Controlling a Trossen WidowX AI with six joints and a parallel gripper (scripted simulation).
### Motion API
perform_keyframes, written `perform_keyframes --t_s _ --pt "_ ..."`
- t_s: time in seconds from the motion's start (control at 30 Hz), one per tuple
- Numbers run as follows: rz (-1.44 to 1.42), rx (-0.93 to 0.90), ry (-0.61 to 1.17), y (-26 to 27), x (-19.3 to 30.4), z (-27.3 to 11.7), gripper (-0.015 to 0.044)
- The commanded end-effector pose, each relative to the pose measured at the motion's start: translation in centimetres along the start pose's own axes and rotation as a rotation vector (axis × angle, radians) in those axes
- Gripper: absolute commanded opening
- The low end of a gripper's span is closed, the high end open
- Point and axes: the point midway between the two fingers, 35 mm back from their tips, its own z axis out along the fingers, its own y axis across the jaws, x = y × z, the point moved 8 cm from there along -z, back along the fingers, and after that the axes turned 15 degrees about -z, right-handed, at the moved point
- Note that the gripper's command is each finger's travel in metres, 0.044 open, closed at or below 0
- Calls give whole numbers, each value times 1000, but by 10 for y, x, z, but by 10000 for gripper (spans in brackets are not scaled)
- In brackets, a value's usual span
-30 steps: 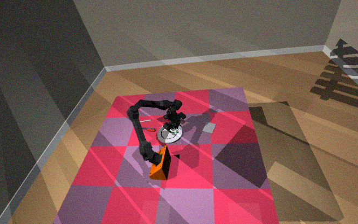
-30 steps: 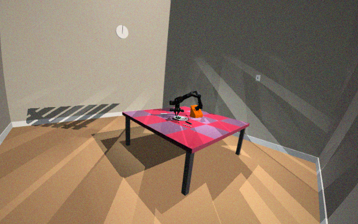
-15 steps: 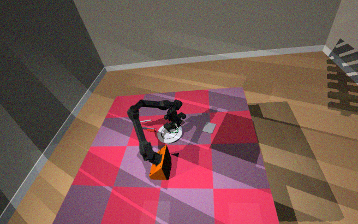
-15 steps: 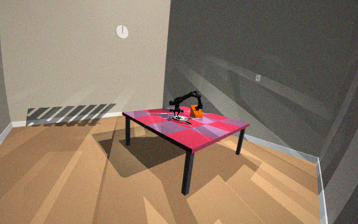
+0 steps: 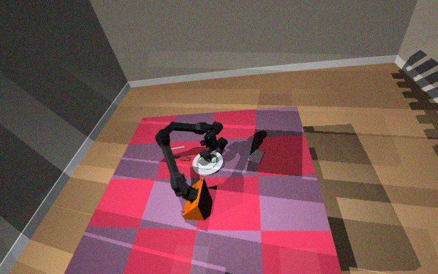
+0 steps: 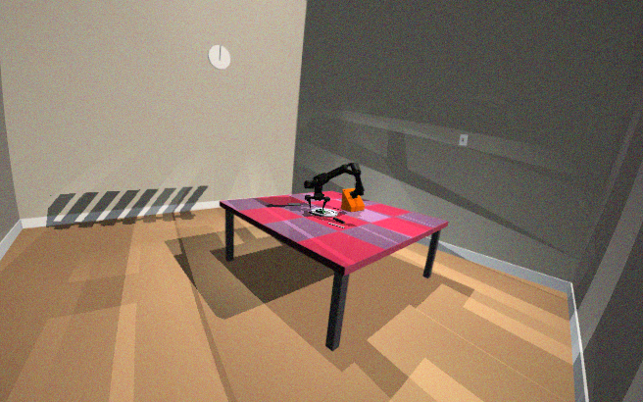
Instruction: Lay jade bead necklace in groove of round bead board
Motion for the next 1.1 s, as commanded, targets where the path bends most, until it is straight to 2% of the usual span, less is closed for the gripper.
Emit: perform_keyframes --t_s 0.0,0.93,1.07 --pt "-1 2 2 0 0 -2 440" --pt "-1 2 2 0 0 -2 440" --pt "-196 2 3 0 -5 -15 335"
